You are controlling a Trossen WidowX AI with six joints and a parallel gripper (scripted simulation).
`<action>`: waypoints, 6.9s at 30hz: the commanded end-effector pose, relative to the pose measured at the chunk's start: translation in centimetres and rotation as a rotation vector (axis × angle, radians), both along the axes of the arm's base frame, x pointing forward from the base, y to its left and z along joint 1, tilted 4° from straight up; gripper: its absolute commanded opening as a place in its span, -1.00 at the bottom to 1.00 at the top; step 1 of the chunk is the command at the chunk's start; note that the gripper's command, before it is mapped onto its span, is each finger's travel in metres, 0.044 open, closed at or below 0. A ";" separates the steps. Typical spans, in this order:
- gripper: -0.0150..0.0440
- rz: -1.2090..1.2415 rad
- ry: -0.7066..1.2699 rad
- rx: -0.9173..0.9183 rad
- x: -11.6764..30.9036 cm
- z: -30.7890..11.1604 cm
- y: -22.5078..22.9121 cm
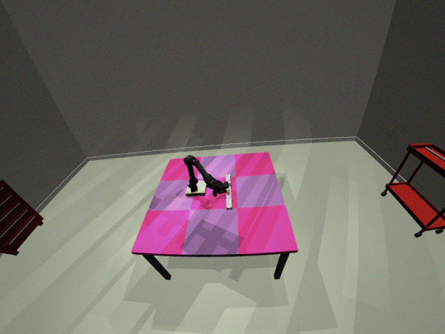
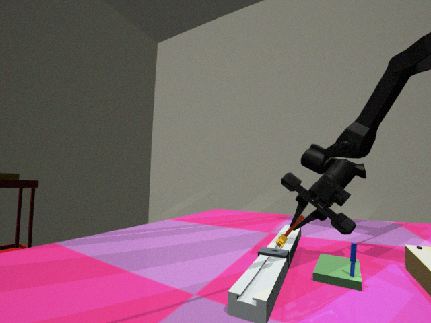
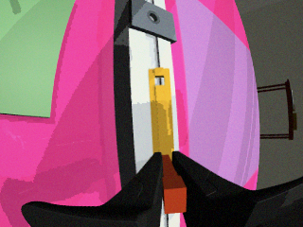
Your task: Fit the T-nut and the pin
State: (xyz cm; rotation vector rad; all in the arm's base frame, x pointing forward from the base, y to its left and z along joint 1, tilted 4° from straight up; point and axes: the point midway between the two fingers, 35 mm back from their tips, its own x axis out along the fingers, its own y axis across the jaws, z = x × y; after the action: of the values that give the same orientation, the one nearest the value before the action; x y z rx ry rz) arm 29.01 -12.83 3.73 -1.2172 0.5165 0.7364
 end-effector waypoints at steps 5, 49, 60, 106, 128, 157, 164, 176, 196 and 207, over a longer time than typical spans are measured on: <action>-1.00 0.004 0.015 -0.006 0.2 0.1 -0.2; -1.00 0.010 0.116 0.011 0.6 0.3 -0.3; -1.00 0.011 0.140 0.015 0.7 0.3 -0.3; -1.00 0.021 0.234 0.037 1.1 0.5 -0.4; -1.00 0.024 0.282 0.045 1.4 0.6 -0.5; -1.00 0.027 0.344 0.056 1.7 0.7 -0.5; -1.00 0.028 0.359 0.059 1.8 0.7 -0.5; -1.00 0.030 0.377 0.064 1.9 0.7 -0.5; -1.00 0.034 0.416 0.074 2.1 0.8 -0.6; -1.00 0.036 0.438 0.078 2.2 0.8 -0.6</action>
State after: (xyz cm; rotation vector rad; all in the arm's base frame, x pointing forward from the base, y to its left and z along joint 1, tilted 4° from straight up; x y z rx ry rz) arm 31.12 -13.32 4.56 -1.0001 0.8084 1.0521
